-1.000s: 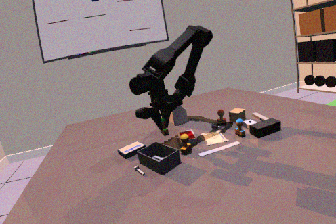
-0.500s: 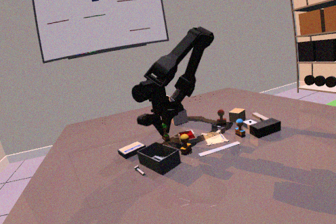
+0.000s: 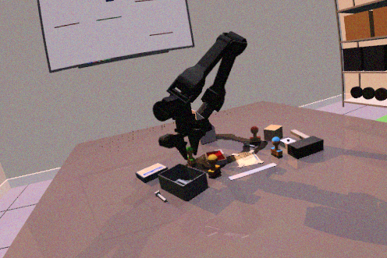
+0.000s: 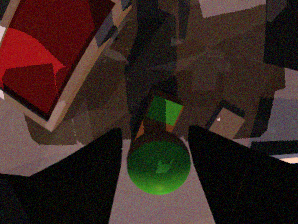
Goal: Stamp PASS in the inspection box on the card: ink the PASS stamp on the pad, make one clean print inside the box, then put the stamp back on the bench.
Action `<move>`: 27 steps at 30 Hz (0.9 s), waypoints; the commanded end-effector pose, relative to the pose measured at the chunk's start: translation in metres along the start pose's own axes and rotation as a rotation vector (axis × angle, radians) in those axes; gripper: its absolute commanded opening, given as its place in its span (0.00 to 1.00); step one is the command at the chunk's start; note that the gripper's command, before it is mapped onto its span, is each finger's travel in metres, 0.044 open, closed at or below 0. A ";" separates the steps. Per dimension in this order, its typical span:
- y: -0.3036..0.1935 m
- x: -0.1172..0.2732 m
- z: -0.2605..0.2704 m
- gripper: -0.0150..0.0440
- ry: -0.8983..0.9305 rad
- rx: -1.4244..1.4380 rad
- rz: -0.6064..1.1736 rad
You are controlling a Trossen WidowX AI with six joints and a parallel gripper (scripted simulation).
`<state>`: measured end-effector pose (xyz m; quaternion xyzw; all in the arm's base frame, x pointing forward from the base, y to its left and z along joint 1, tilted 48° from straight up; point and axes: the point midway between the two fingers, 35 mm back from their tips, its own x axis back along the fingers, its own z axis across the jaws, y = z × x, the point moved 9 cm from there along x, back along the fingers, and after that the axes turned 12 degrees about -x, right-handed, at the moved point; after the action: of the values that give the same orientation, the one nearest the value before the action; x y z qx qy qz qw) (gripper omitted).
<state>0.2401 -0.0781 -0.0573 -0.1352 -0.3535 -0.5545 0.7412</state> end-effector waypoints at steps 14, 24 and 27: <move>-0.001 0.119 0.000 0.69 -0.004 -0.004 -0.002; -0.001 0.119 0.000 0.69 -0.004 -0.004 -0.002; -0.001 0.119 0.000 0.69 -0.004 -0.004 -0.002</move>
<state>0.2553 -0.1645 0.0219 -0.1378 -0.3536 -0.5572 0.7386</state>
